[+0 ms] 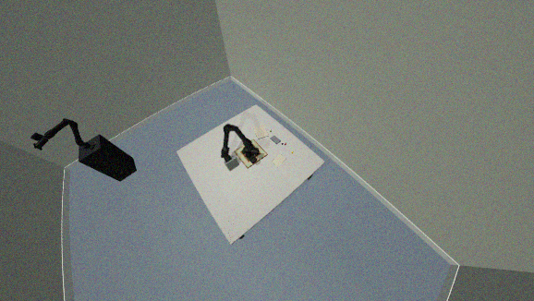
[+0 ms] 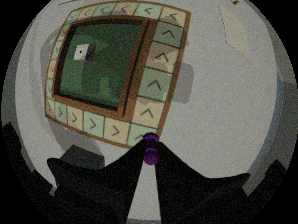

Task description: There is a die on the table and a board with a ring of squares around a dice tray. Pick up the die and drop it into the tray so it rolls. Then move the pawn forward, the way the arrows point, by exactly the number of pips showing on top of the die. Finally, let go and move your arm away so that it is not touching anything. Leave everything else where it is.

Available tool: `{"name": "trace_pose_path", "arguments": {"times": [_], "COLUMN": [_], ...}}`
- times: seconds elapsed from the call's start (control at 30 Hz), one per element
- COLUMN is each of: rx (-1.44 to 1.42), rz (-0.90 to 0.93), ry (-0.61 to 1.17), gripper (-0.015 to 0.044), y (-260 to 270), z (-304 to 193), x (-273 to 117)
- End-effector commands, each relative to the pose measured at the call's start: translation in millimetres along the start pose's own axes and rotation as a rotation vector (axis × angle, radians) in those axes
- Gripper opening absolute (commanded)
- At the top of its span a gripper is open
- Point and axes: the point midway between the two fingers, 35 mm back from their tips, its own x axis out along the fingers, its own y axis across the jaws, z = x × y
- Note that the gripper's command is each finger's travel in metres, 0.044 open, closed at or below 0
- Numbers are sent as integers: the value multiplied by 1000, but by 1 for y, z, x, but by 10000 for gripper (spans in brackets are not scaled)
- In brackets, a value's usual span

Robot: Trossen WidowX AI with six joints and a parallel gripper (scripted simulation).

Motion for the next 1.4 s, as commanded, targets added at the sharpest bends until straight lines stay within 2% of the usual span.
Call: {"name": "trace_pose_path", "arguments": {"times": [0.0, 0.2, 0.43, 1.03, 1.37], "rx": [4, 3, 3, 3, -1], "rz": [13, 14, 15, 16, 10], "ry": [4, 4, 4, 4, 0], "gripper": [0, 0, 0, 0, 263], "y": [4, 4, 5, 6, 3], "z": [7, 7, 7, 7, 9], "x": [19, 25, 54, 72, 63]}}
